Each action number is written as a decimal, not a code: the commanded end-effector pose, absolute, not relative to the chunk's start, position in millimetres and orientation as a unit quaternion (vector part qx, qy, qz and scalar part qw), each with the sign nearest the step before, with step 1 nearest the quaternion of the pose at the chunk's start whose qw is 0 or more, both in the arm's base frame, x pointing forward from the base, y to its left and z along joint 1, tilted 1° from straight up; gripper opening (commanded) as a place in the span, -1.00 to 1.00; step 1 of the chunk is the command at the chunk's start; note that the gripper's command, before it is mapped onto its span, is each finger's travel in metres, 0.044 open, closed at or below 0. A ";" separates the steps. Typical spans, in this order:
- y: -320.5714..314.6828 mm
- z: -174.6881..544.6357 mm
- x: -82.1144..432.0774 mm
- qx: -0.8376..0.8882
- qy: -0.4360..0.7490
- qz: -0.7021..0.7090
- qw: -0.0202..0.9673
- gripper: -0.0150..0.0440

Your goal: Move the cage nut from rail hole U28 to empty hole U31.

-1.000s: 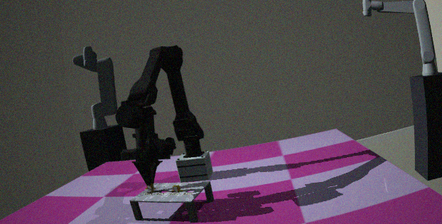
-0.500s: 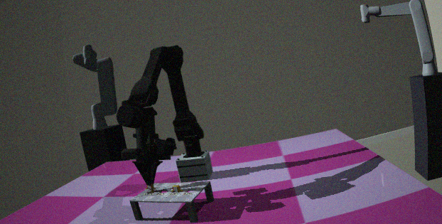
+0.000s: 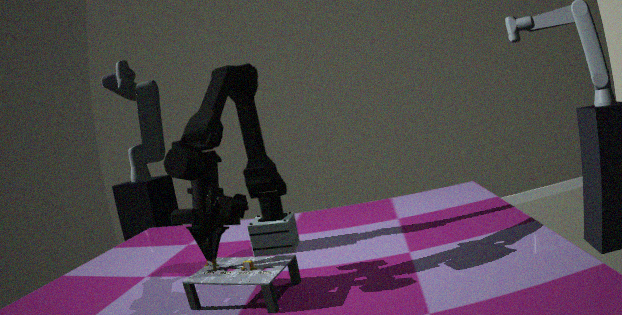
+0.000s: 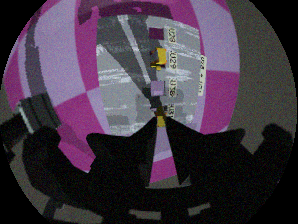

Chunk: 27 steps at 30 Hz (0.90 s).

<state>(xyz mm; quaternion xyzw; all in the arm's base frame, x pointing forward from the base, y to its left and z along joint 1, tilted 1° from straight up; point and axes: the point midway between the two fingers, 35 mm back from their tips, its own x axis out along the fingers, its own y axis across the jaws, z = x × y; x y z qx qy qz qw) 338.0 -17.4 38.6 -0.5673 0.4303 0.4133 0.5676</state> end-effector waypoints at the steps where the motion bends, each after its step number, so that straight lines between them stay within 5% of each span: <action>1: -16.8 39.7 339.4 -0.568 0.428 0.413 0.569 -0.37; 27: -16.9 39.0 337.3 -0.573 0.421 0.406 0.574 -0.37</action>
